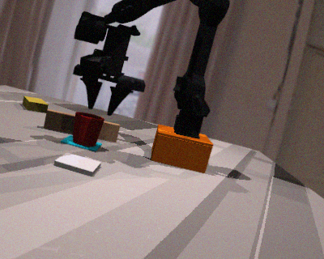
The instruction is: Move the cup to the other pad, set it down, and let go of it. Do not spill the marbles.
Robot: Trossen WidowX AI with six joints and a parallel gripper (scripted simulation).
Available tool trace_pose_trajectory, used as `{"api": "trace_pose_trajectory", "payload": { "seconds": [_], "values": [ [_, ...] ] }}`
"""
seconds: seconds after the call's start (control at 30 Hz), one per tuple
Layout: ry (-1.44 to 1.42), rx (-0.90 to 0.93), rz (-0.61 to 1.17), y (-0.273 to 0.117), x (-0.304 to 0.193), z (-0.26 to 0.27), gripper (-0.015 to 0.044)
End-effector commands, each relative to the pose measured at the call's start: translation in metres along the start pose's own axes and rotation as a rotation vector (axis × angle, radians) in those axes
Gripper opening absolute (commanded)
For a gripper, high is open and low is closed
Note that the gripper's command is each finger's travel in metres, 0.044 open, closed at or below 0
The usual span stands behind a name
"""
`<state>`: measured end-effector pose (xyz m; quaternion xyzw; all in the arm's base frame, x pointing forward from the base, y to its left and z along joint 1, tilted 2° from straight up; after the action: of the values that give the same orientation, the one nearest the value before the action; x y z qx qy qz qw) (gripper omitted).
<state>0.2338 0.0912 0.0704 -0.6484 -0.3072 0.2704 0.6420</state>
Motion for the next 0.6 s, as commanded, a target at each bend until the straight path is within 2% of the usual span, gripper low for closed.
{"api": "trace_pose_trajectory", "payload": {
  "seconds": [0.0, 0.07, 0.57],
  "values": [
    [0.000, -0.001, 0.000, -0.002, 0.000, 0.000, 0.0390],
    [0.000, -0.001, 0.000, -0.006, 0.001, 0.000, 0.0440],
    [0.003, -0.005, -0.001, -0.062, 0.002, 0.000, 0.0440]
  ]
}}
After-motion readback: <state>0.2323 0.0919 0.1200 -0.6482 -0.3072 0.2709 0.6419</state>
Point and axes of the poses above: the point midway between the two fingers, 35 mm back from their tips, its own y axis out along the fingers, its own z axis across the jaws, x = y × z, the point moved 1 cm from there along -y, back along the fingers, and after that the axes turned 10 degrees about y, right-handed, at the moved point
